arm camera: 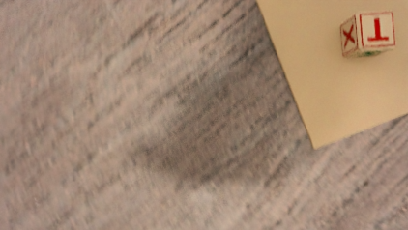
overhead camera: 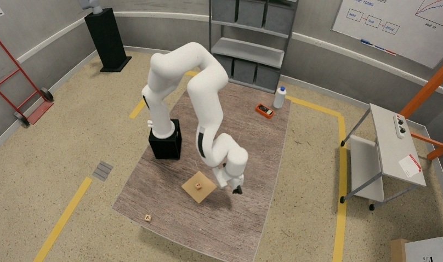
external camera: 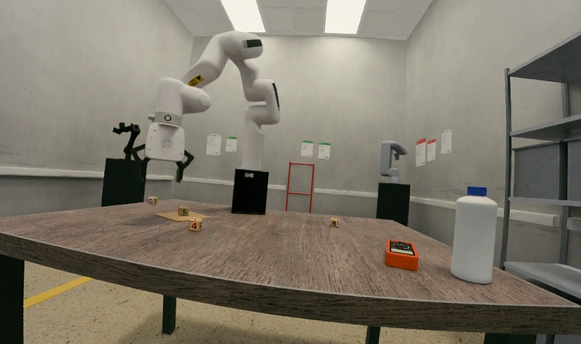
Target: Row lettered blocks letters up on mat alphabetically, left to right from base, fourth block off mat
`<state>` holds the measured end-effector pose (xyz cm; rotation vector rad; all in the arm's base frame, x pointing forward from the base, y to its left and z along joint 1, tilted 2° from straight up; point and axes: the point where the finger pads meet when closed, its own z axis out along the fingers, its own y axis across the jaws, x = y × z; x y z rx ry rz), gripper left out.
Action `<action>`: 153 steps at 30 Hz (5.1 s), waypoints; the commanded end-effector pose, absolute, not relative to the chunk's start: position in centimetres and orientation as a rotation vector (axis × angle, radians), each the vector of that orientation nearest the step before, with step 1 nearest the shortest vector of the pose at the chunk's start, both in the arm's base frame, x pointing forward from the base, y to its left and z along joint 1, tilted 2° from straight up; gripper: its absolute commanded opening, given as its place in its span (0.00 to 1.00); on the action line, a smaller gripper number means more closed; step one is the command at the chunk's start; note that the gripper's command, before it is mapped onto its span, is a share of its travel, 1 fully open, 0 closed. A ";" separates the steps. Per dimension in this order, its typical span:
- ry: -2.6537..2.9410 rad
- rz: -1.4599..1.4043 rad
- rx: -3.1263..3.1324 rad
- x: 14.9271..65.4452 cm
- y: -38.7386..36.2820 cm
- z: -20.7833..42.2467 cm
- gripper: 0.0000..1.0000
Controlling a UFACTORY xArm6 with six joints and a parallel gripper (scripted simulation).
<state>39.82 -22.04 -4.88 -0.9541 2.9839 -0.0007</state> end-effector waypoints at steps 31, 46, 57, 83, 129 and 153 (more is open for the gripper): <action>2.075 -0.026 -2.348 42.9 9.5 -4.0 1.00; 1.474 -0.036 -2.764 37.2 21.8 -3.7 1.00; 1.004 -0.043 -2.966 31.1 29.0 -3.5 1.00; 0.435 -0.050 -3.099 22.6 35.2 -3.3 1.00; 0.435 -0.050 -3.099 22.8 35.2 -8.1 0.69; 0.435 -0.050 -3.099 22.8 35.3 -10.5 0.69</action>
